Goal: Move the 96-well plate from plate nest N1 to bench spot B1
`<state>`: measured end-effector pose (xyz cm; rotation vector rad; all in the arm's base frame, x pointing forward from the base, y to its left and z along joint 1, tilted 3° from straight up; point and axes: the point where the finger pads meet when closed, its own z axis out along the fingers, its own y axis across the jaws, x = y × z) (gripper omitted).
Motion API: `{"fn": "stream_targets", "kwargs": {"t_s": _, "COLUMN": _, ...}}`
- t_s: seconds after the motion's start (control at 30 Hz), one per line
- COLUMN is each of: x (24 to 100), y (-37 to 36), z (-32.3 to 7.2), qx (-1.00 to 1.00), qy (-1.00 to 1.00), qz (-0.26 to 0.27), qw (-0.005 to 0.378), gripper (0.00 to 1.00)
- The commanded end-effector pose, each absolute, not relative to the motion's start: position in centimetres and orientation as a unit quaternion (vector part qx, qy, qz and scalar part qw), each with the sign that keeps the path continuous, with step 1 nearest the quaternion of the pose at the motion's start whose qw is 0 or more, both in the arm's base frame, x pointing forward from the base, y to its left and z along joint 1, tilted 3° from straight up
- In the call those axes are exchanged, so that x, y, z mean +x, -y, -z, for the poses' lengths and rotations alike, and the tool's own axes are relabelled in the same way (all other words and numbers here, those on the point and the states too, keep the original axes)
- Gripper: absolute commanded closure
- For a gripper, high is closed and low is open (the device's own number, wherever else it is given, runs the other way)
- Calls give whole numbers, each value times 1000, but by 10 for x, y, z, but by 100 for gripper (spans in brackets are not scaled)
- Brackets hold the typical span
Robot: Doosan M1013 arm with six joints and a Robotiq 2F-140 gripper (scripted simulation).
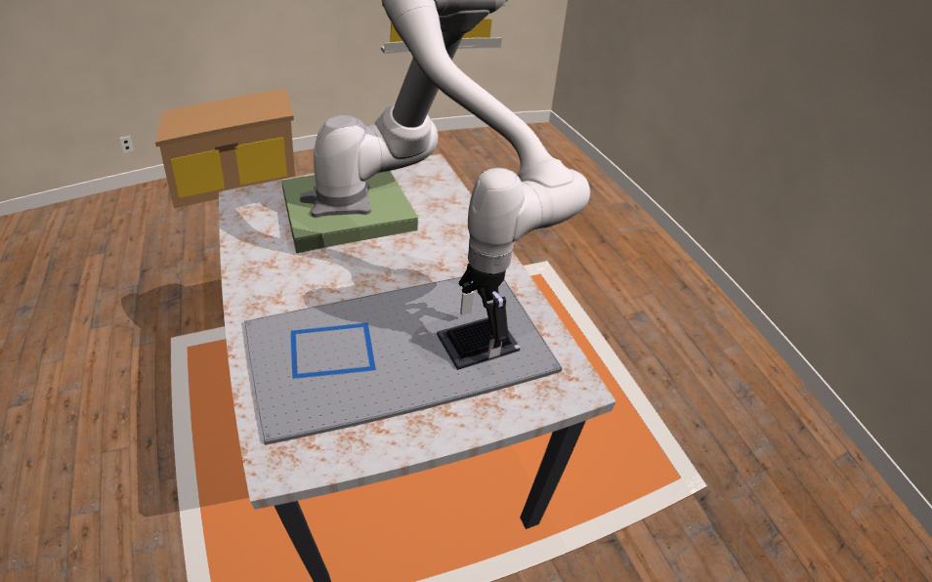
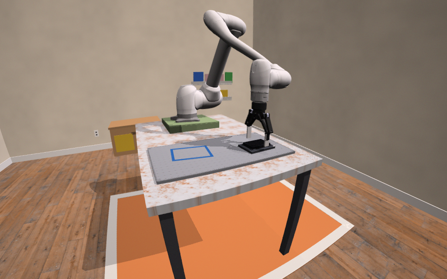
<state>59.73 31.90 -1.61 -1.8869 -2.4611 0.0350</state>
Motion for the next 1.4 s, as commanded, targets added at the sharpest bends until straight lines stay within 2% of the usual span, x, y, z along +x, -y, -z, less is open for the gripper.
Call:
{"fn": "stream_targets", "kwargs": {"t_s": 0.0, "x": 597, "y": -319, "z": 19, "qx": -608, "qy": 793, "qz": -11, "qw": 20, "gripper": 0}}
{"fn": "stream_targets", "kwargs": {"t_s": 0.37, "x": 597, "y": -319, "z": 19, "qx": -608, "qy": 793, "qz": -11, "qw": 20, "gripper": 0}}
{"fn": "stream_targets", "kwargs": {"t_s": 0.4, "x": 597, "y": -319, "z": 19, "qx": -608, "qy": 793, "qz": -11, "qw": 20, "gripper": 100}}
{"fn": "stream_targets", "kwargs": {"t_s": 1.37, "x": 597, "y": -319, "z": 19, "qx": -608, "qy": 793, "qz": -11, "qw": 20, "gripper": 100}}
